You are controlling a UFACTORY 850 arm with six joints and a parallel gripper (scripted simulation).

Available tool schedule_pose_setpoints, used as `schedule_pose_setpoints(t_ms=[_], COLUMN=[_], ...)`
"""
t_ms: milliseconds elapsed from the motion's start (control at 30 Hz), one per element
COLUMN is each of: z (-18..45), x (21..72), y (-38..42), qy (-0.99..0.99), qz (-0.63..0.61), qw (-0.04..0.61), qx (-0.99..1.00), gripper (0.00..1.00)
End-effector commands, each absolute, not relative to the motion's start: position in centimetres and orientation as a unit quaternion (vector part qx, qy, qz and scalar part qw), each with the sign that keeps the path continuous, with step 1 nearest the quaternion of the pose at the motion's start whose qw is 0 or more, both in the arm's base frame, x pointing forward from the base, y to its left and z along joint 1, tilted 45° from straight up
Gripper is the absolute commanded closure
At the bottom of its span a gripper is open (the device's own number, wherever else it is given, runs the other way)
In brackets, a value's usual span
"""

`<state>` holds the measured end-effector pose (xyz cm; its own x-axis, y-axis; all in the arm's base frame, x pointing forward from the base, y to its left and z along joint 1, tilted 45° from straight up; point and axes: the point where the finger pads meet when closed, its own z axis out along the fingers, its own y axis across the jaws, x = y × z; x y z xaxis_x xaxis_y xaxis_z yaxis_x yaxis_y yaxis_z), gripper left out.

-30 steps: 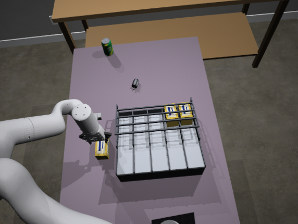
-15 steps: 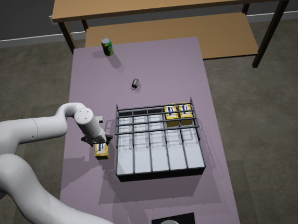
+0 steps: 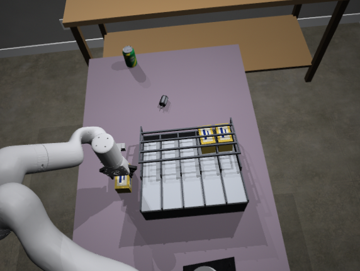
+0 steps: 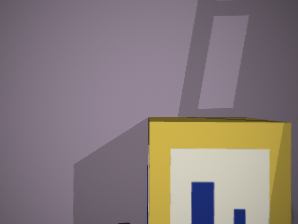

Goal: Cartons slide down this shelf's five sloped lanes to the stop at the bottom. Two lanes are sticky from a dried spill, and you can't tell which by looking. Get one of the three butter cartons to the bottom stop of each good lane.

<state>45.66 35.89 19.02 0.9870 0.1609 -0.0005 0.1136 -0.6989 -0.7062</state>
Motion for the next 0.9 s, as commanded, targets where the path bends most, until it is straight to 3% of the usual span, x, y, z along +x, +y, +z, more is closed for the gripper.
schedule_pose_setpoints(t_ms=[0, 867], z=[18.9, 16.3], x=[45.7, 45.3], y=[36.0, 38.5], qy=[-0.074, -0.074], qz=[0.031, 0.031], qw=[0.381, 0.381], qx=[-0.921, -0.921], gripper=[0.1, 0.1])
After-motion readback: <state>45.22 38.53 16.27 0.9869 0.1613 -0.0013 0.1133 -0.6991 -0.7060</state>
